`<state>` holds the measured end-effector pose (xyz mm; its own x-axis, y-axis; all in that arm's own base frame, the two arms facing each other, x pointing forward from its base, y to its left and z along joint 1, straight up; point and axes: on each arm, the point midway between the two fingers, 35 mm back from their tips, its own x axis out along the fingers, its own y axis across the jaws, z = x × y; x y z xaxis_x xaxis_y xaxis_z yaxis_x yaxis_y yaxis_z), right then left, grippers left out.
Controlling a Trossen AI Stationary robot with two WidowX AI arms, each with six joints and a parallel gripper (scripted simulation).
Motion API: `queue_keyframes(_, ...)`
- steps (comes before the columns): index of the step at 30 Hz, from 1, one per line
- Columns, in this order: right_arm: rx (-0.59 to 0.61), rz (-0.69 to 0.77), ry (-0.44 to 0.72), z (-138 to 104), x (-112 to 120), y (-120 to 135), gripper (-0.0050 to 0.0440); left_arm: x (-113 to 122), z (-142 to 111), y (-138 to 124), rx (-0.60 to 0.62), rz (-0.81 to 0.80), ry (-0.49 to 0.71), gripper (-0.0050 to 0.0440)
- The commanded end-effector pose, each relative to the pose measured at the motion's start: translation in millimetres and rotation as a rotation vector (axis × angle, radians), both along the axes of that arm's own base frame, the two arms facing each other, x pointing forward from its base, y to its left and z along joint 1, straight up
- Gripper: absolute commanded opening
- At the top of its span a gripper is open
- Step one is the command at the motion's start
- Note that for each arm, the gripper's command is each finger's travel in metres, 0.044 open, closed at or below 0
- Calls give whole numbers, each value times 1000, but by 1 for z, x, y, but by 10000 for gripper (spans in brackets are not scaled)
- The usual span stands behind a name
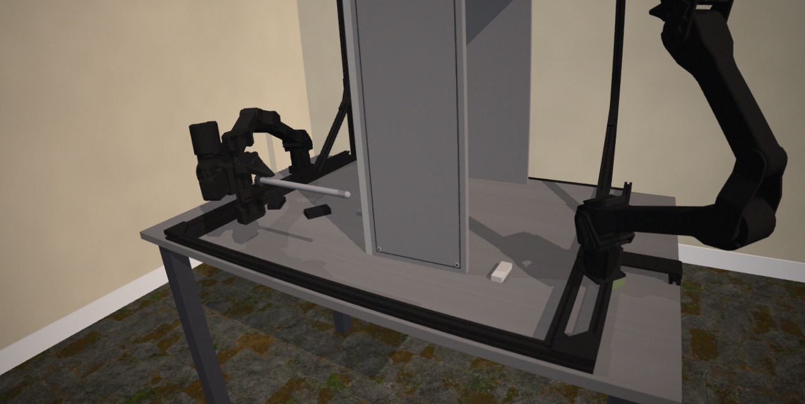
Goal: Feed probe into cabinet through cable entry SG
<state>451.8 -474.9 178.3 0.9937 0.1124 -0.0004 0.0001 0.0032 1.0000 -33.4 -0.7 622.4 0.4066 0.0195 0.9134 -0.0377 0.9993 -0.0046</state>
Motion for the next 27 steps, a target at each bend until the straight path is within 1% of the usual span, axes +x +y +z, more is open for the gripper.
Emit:
queue_keyframes(1,3,-3,0,0,0,-1,0,0,0,1,5,-38,2,440)
queue_keyframes(8,3,-3,0,0,0,-1,0,0,0,4,-5,-73,-8,440)
queue_keyframes(10,3,-3,0,0,0,-1,0,-2,-1,16,-79,-32,-81,440)
queue_keyframes(12,3,-3,0,0,0,-1,0,3,-10,33,-181,17,-130,440)
queue_keyframes(19,3,-3,0,0,0,-1,0,-7,-35,65,-400,82,-310,440)
queue_keyframes(21,3,-3,0,0,0,-1,0,-7,-35,65,-400,82,-310,440)
queue_keyframes(22,3,-3,0,0,0,-1,0,-19,-40,70,-437,78,-383,440)
queue_keyframes(23,3,-3,0,0,0,-1,0,-12,-52,78,-499,98,-384,440)
queue_keyframes(27,3,-3,0,0,0,-1,0,-18,-81,95,-639,106,-479,440)
